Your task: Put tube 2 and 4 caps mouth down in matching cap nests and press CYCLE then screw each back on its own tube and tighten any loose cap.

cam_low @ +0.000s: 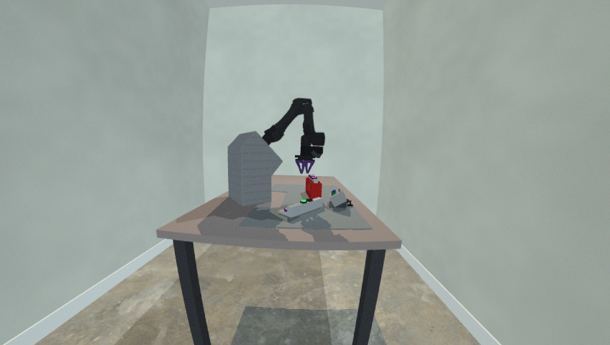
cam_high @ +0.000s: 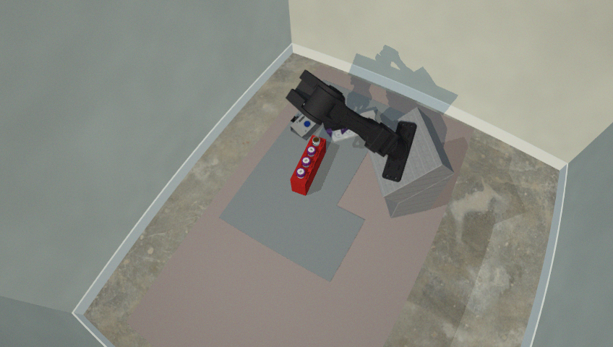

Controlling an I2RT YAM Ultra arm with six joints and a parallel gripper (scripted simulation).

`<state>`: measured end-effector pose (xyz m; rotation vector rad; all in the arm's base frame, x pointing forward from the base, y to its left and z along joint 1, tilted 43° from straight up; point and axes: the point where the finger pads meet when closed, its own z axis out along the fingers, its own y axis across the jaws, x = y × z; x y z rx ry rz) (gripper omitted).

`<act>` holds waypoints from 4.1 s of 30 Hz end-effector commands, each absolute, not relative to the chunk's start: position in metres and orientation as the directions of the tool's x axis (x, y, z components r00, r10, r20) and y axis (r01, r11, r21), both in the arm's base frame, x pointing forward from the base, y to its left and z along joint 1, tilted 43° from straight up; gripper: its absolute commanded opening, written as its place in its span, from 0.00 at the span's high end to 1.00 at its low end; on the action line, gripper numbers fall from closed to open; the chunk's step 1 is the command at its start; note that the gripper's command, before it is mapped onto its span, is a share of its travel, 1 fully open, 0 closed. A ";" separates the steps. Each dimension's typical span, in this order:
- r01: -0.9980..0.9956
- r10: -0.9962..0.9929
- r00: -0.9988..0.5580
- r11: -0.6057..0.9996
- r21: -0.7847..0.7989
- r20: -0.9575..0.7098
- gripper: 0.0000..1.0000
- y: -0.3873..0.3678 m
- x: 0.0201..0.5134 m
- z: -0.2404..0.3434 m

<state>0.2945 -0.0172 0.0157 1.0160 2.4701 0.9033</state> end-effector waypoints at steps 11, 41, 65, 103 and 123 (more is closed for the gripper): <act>0.455 0.686 -0.720 0.580 0.675 -0.104 0.53 -0.102 0.283 -0.039; 0.456 0.687 -0.719 0.581 0.674 -0.105 0.53 -0.205 0.264 -0.114; 0.456 0.687 -0.719 0.580 0.675 -0.105 0.53 -0.176 0.301 -0.165; 0.456 0.687 -0.719 0.579 0.676 -0.104 0.53 -0.149 0.336 -0.212; 0.456 0.687 -0.719 0.579 0.676 -0.104 0.53 -0.145 0.338 -0.216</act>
